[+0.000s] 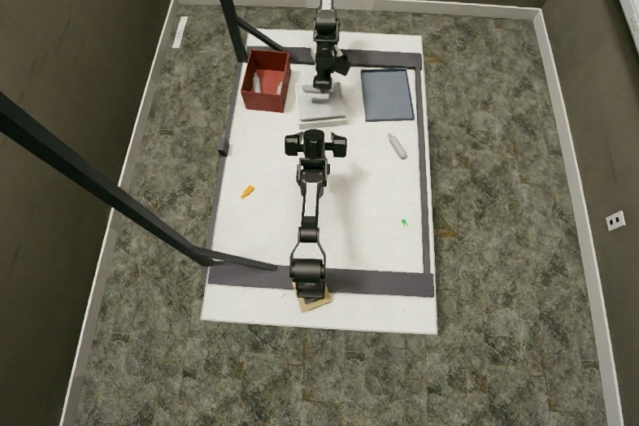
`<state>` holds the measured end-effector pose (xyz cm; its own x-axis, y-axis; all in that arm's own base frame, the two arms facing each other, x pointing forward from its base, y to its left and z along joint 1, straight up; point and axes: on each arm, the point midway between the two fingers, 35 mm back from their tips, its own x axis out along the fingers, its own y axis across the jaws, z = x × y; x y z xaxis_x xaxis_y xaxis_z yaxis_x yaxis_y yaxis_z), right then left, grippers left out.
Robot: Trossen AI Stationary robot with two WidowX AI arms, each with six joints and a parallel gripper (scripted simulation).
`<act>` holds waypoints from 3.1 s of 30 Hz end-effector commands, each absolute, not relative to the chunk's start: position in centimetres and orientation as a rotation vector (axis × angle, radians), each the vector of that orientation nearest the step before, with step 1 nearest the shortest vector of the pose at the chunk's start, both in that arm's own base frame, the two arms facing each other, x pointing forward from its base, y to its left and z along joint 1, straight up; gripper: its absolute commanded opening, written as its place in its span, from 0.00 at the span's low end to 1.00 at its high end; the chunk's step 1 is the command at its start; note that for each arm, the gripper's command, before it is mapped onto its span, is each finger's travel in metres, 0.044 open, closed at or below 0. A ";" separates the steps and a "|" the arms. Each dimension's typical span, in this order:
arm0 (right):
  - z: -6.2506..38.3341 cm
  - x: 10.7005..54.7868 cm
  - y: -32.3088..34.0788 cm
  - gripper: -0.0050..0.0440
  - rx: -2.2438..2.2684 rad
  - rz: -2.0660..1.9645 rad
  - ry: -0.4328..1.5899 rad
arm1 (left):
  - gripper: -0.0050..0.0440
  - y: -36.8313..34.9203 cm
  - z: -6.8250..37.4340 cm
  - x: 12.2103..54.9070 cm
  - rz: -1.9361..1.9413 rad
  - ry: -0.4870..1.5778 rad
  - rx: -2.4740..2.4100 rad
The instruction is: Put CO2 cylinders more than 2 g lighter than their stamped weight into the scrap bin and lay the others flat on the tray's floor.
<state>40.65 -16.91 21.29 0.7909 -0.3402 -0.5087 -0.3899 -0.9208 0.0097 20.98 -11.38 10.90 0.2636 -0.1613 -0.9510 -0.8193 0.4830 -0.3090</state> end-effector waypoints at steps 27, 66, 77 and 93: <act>22.5 40.7 -16.9 1.00 -2.896 0.749 0.592 | 0.00 -17.5 12.0 32.0 0.549 1.207 -1.052; 22.5 40.7 -16.9 1.00 -2.896 0.749 0.592 | 0.00 -17.5 12.0 32.0 0.064 1.265 -0.389; 22.5 40.7 -16.9 1.00 -2.896 0.749 0.592 | 0.00 -17.5 12.2 31.9 -0.252 1.219 0.049; 22.5 40.7 -16.9 1.00 -2.896 0.749 0.592 | 0.00 -17.3 12.1 31.7 -0.625 1.095 0.597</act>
